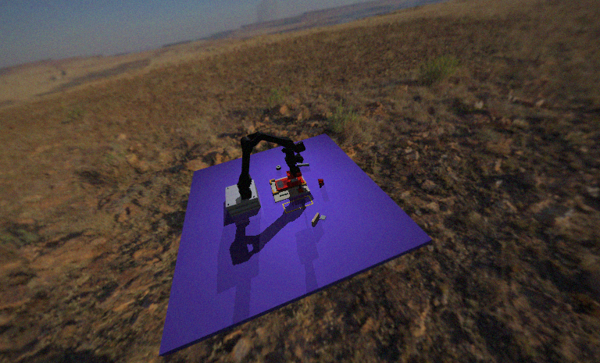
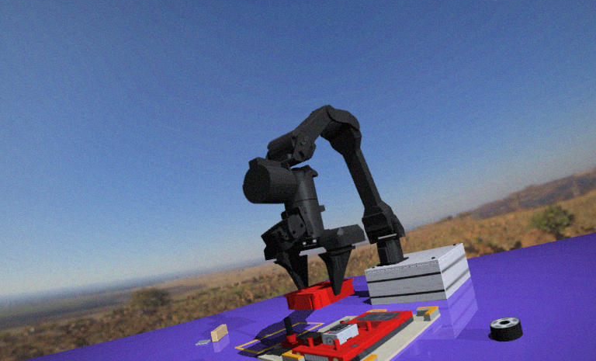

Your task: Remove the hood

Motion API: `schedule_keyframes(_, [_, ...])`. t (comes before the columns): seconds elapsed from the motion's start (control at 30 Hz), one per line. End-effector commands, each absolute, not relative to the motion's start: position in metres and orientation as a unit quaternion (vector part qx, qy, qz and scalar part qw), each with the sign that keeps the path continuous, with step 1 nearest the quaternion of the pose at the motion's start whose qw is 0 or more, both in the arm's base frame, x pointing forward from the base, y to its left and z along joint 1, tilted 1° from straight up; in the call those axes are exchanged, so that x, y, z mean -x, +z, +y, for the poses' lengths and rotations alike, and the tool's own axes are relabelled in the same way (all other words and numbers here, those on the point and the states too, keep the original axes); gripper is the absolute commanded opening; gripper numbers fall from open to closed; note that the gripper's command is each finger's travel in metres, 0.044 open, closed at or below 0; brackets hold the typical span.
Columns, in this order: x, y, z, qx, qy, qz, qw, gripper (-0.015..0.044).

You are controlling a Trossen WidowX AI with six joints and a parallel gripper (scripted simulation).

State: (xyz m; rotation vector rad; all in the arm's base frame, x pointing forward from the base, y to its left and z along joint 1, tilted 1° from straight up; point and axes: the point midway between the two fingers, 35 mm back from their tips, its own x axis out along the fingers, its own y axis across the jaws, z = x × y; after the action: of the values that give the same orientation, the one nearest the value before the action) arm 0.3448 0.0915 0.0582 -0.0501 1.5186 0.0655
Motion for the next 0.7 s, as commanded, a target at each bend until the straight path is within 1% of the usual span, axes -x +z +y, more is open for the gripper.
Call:
schedule_keyframes(0.0, [-0.346,0.058,0.072,0.022,0.030,0.689,0.724,0.0000])
schedule_keyframes(0.67, [-0.343,0.061,-0.021,0.024,0.023,0.687,0.726,0.0000])
